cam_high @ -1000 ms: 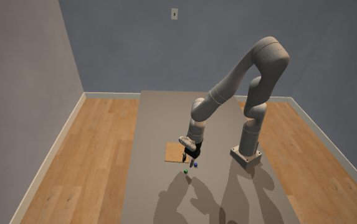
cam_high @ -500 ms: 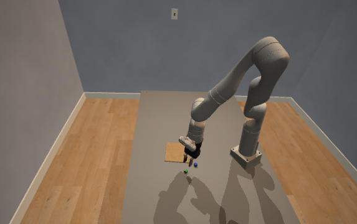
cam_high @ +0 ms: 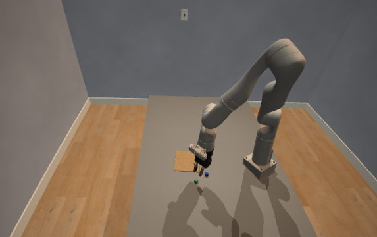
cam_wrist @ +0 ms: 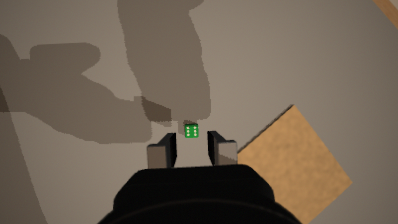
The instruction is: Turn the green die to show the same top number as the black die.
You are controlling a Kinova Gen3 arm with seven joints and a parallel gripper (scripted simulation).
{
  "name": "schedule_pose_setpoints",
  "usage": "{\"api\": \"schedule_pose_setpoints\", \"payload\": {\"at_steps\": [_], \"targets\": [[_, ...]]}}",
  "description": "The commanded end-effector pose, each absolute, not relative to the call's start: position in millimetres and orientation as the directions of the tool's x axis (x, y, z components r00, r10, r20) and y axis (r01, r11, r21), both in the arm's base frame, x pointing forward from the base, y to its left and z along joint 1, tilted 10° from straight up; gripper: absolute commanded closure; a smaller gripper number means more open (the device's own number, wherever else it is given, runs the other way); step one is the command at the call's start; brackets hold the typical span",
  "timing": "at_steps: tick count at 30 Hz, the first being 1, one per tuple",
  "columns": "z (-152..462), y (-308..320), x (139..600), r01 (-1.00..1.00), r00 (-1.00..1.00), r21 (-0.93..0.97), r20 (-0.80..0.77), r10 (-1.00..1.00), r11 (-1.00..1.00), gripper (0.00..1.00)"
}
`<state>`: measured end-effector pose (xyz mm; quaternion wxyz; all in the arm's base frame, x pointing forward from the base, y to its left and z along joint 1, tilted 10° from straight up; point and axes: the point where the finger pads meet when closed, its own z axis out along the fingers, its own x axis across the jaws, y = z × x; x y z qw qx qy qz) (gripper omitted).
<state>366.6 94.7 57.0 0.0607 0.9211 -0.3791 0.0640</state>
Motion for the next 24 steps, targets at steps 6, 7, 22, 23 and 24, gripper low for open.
{"api": "schedule_pose_setpoints", "payload": {"at_steps": [6, 7, 22, 23, 24], "targets": [[57, 94, 369, -0.715, 0.695, 0.056, 0.171, -0.698, -0.697, 0.36], [57, 94, 369, -0.715, 0.695, 0.056, 0.171, -0.698, -0.697, 0.36], [48, 93, 369, -0.715, 0.695, 0.059, 0.168, -0.699, -0.696, 0.36], [47, 93, 369, -0.715, 0.695, 0.059, 0.168, -0.699, -0.696, 0.36], [46, 93, 369, -0.715, 0.695, 0.059, 0.168, -0.699, -0.696, 0.36]]}}
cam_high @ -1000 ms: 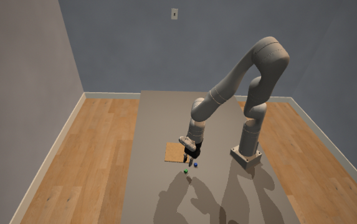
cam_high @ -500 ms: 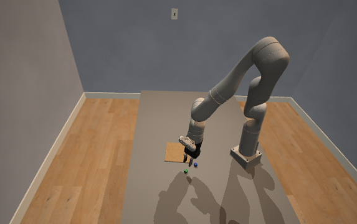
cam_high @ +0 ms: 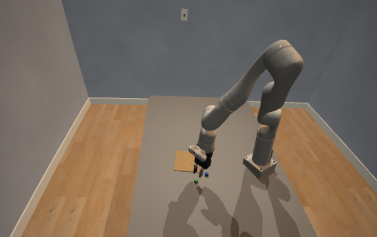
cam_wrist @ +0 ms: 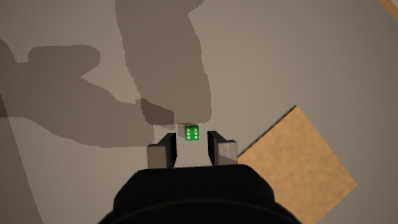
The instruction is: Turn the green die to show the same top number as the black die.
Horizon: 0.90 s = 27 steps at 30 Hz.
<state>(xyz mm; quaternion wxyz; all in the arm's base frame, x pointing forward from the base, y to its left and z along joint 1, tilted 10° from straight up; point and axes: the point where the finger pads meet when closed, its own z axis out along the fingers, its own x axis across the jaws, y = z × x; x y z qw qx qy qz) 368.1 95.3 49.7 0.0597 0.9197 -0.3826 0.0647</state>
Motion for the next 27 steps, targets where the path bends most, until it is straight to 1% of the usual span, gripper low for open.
{"api": "schedule_pose_setpoints", "payload": {"at_steps": [1, 27], "targets": [[45, 93, 369, -0.715, 0.695, 0.059, 0.168, -0.699, -0.696, 0.36], [13, 89, 371, -0.715, 0.695, 0.059, 0.168, -0.699, -0.696, 0.36]]}}
